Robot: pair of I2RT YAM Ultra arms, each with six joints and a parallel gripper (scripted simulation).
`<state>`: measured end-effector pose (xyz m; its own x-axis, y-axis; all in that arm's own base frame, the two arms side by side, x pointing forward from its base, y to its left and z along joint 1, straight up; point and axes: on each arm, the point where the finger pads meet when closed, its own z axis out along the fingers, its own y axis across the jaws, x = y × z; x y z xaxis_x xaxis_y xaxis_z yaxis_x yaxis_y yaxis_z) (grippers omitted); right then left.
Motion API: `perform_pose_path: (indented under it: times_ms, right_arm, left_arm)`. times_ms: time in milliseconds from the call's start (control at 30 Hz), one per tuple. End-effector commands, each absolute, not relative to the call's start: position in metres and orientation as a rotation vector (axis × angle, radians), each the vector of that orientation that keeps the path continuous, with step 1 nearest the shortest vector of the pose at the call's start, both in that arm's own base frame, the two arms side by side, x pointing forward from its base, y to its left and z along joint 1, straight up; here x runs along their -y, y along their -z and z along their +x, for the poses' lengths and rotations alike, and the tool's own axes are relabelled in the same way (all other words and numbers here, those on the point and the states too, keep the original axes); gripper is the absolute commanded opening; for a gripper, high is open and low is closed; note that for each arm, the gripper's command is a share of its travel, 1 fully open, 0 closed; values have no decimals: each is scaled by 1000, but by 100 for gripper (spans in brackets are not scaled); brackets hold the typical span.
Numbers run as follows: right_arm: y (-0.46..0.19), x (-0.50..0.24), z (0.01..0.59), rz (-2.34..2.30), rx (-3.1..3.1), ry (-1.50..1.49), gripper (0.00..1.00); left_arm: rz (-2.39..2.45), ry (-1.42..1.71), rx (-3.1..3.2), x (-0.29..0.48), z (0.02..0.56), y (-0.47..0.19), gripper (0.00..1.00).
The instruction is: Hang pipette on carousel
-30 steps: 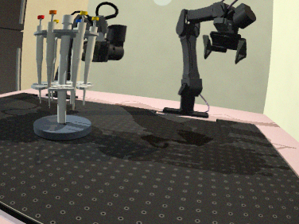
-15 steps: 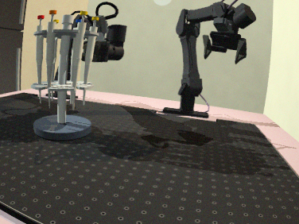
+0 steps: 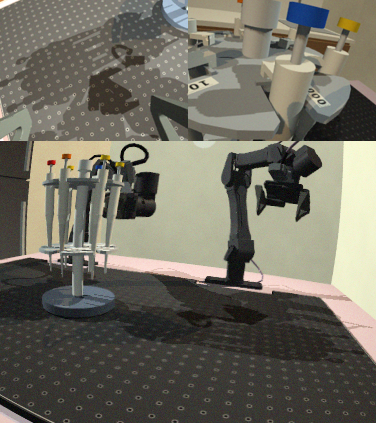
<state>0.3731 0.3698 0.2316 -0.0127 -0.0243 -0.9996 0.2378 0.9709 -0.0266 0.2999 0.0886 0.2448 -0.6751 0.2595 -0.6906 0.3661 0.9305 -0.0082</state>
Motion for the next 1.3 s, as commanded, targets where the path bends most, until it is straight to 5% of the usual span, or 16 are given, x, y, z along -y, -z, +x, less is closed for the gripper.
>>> perform_pose_path:
  times_ms: [0,33,1267]
  right_arm:
    - [-247,-373,370,212,-1550,158,12]
    - [-247,-373,370,212,-1550,158,50]
    - [-244,-374,339,203,-1557,171,50]
  left_arm:
    - [449,176,-2313,-91,304,-253,100]
    - [449,176,-2313,-91,304,-253,100]
    - [449,176,-2313,-91,304,-253,100]
